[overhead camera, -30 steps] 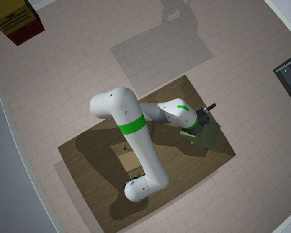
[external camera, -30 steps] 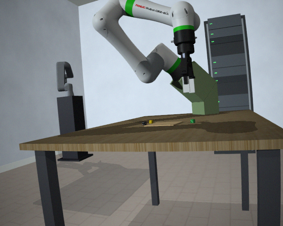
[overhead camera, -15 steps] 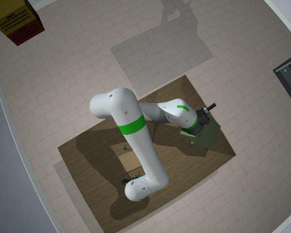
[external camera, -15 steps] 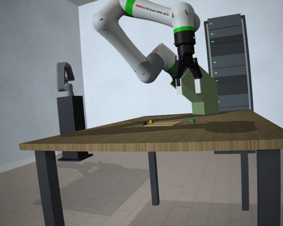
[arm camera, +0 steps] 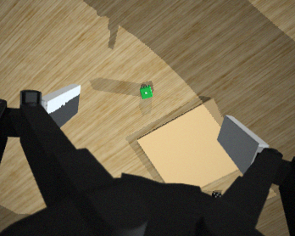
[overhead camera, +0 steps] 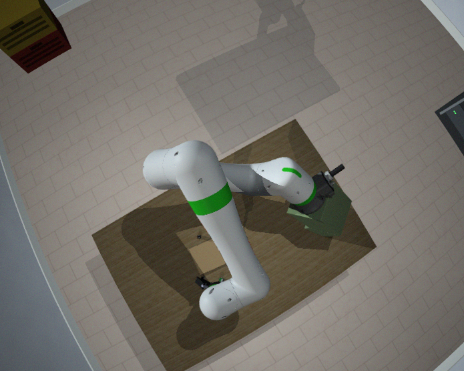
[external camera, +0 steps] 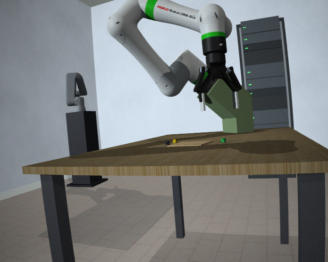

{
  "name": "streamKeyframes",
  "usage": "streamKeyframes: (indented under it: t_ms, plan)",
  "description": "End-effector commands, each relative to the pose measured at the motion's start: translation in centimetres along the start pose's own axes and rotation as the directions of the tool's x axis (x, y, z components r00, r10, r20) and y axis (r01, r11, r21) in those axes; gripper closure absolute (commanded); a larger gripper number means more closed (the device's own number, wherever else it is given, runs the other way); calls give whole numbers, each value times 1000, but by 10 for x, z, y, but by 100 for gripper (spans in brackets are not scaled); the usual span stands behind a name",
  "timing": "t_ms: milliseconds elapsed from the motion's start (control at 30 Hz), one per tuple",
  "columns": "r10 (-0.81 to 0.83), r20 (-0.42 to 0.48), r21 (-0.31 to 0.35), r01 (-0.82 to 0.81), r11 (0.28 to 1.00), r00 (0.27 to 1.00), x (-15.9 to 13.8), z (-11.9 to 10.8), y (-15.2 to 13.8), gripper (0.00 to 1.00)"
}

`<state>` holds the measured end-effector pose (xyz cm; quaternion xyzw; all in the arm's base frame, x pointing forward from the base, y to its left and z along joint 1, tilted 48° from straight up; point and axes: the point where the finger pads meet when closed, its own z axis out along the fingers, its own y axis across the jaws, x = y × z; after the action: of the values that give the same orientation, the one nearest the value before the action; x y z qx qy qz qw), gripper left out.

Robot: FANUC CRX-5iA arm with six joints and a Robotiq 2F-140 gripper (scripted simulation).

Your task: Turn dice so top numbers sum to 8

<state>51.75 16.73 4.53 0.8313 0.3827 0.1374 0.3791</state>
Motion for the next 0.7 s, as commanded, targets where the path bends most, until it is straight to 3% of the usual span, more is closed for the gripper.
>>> streamKeyframes:
  t_ms: [0,267,667]
  plan:
    - [173,-9,-11,-173,985,985,0,2,0,0]
    - [346,-10,-9,-346,938,938,0,3,-1,0]
    - [690,-13,-4,-690,724,724,-1,8,-1,0]
